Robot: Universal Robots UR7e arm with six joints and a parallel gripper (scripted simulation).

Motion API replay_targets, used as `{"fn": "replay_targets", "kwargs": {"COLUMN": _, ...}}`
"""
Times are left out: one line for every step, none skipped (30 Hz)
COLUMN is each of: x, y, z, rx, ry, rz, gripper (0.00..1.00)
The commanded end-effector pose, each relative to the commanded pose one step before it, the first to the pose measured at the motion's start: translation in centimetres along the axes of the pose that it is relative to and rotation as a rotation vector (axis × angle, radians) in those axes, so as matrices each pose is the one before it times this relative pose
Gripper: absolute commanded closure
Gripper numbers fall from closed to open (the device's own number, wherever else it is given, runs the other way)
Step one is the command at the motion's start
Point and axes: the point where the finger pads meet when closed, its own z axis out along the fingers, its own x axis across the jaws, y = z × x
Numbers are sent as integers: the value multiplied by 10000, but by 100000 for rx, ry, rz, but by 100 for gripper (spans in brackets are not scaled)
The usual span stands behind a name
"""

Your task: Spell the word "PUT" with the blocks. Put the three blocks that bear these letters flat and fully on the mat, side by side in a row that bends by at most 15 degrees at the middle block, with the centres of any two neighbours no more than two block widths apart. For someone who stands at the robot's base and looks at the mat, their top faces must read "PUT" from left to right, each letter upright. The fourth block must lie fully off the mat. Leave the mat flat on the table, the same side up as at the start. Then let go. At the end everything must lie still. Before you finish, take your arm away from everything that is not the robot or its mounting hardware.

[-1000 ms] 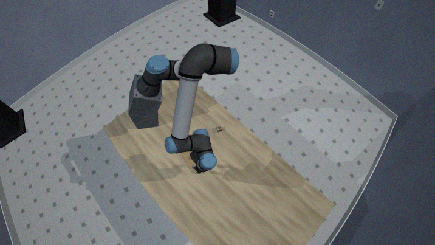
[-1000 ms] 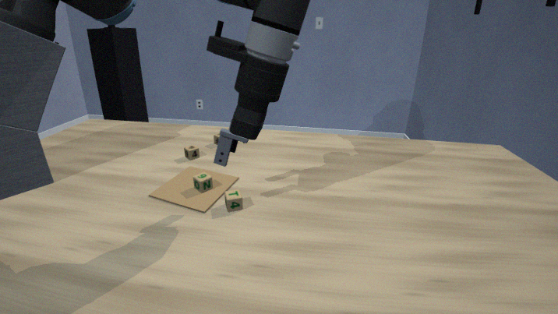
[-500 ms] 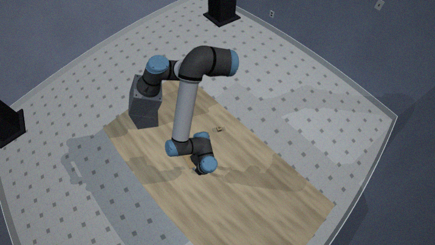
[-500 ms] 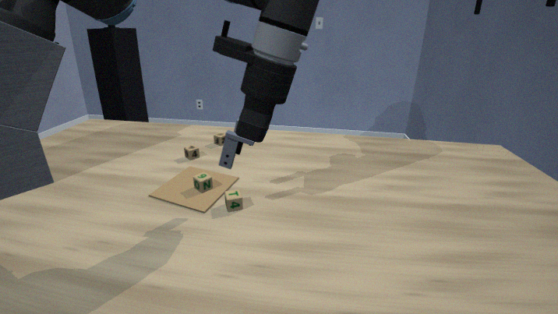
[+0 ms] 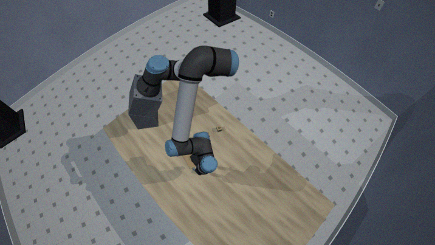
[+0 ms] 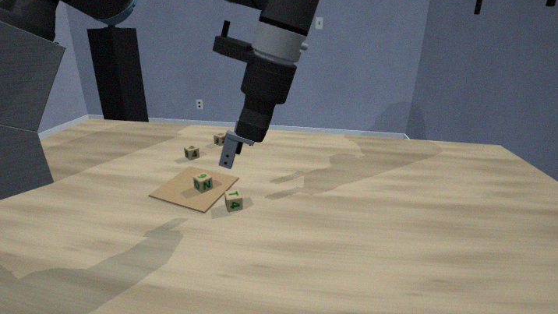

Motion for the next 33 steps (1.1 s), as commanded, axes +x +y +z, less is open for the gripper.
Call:
{"fn": "replay_targets", "kwargs": {"x": -463, "y": 817, "z": -704, "rx": -107, "ry": -132, "rz": -126, "gripper": 0}}
{"fn": "replay_targets", "kwargs": {"x": 0, "y": 0, "z": 0, "rx": 0, "ry": 0, "rz": 0, "gripper": 0}}
{"fn": "replay_targets", "kwargs": {"x": 0, "y": 0, "z": 0, "rx": 0, "ry": 0, "rz": 0, "gripper": 0}}
{"fn": "replay_targets", "kwargs": {"x": 0, "y": 0, "z": 0, "rx": 0, "ry": 0, "rz": 0, "gripper": 0}}
{"fn": "replay_targets", "kwargs": {"x": 0, "y": 0, "z": 0, "rx": 0, "ry": 0, "rz": 0, "gripper": 0}}
{"fn": "replay_targets", "kwargs": {"x": 0, "y": 0, "z": 0, "rx": 0, "ry": 0, "rz": 0, "gripper": 0}}
{"fn": "replay_targets", "kwargs": {"x": 0, "y": 0, "z": 0, "rx": 0, "ry": 0, "rz": 0, "gripper": 0}}
{"fn": "replay_targets", "kwargs": {"x": 0, "y": 0, "z": 0, "rx": 0, "ry": 0, "rz": 0, "gripper": 0}}
{"fn": "replay_targets", "kwargs": {"x": 0, "y": 0, "z": 0, "rx": 0, "ry": 0, "rz": 0, "gripper": 0}}
{"fn": "replay_targets", "kwargs": {"x": 0, "y": 0, "z": 0, "rx": 0, "ry": 0, "rz": 0, "gripper": 0}}
{"fn": "replay_targets", "kwargs": {"x": 0, "y": 0, "z": 0, "rx": 0, "ry": 0, "rz": 0, "gripper": 0}}
{"fn": "replay_targets", "kwargs": {"x": 0, "y": 0, "z": 0, "rx": 0, "ry": 0, "rz": 0, "gripper": 0}}
{"fn": "replay_targets", "kwargs": {"x": 0, "y": 0, "z": 0, "rx": 0, "ry": 0, "rz": 0, "gripper": 0}}
{"fn": "replay_targets", "kwargs": {"x": 0, "y": 0, "z": 0, "rx": 0, "ry": 0, "rz": 0, "gripper": 0}}
{"fn": "replay_targets", "kwargs": {"x": 0, "y": 0, "z": 0, "rx": 0, "ry": 0, "rz": 0, "gripper": 0}}
{"fn": "replay_targets", "kwargs": {"x": 0, "y": 0, "z": 0, "rx": 0, "ry": 0, "rz": 0, "gripper": 0}}
{"fn": "replay_targets", "kwargs": {"x": 0, "y": 0, "z": 0, "rx": 0, "ry": 0, "rz": 0, "gripper": 0}}
{"fn": "replay_targets", "kwargs": {"x": 0, "y": 0, "z": 0, "rx": 0, "ry": 0, "rz": 0, "gripper": 0}}
{"fn": "replay_targets", "kwargs": {"x": 0, "y": 0, "z": 0, "rx": 0, "ry": 0, "rz": 0, "gripper": 0}}
{"fn": "replay_targets", "kwargs": {"x": 291, "y": -513, "z": 55, "rx": -33, "ry": 74, "rz": 142, "gripper": 0}}
{"fn": "replay_targets", "kwargs": {"x": 135, "y": -577, "z": 107, "rx": -26, "ry": 30, "rz": 185, "gripper": 0}}
{"fn": "replay_targets", "kwargs": {"x": 256, "y": -1168, "z": 73, "rx": -108, "ry": 54, "rz": 422, "gripper": 0}}
{"fn": "replay_targets", "kwargs": {"x": -33, "y": -559, "z": -747, "rx": -376, "ry": 1, "rz": 610, "gripper": 0}}
{"fn": "replay_targets", "kwargs": {"x": 114, "y": -1192, "z": -272, "rx": -420, "ry": 51, "rz": 923, "gripper": 0}}
{"fn": "replay_targets", "kwargs": {"x": 483, "y": -1681, "z": -215, "rx": -534, "ry": 47, "rz": 1205, "gripper": 0}}
{"fn": "replay_targets", "kwargs": {"x": 621, "y": -2184, "z": -292, "rx": -690, "ry": 69, "rz": 1556, "gripper": 0}}
{"fn": "replay_targets", "kwargs": {"x": 0, "y": 0, "z": 0, "rx": 0, "ry": 0, "rz": 0, "gripper": 0}}
{"fn": "replay_targets", "kwargs": {"x": 0, "y": 0, "z": 0, "rx": 0, "ry": 0, "rz": 0, "gripper": 0}}
{"fn": "replay_targets", "kwargs": {"x": 757, "y": -2701, "z": -382, "rx": -845, "ry": 96, "rz": 1909, "gripper": 0}}
{"fn": "replay_targets", "kwargs": {"x": 883, "y": -3218, "z": -485, "rx": -996, "ry": 129, "rz": 2253, "gripper": 0}}
{"fn": "replay_targets", "kwargs": {"x": 995, "y": -3719, "z": -601, "rx": -1136, "ry": 169, "rz": 2575, "gripper": 0}}
{"fn": "replay_targets", "kwargs": {"x": 1087, "y": -4191, "z": -729, "rx": -1262, "ry": 215, "rz": 2867, "gripper": 0}}
{"fn": "replay_targets", "kwargs": {"x": 930, "y": -3753, "z": -703, "rx": -1112, "ry": 213, "rz": 2535, "gripper": 0}}
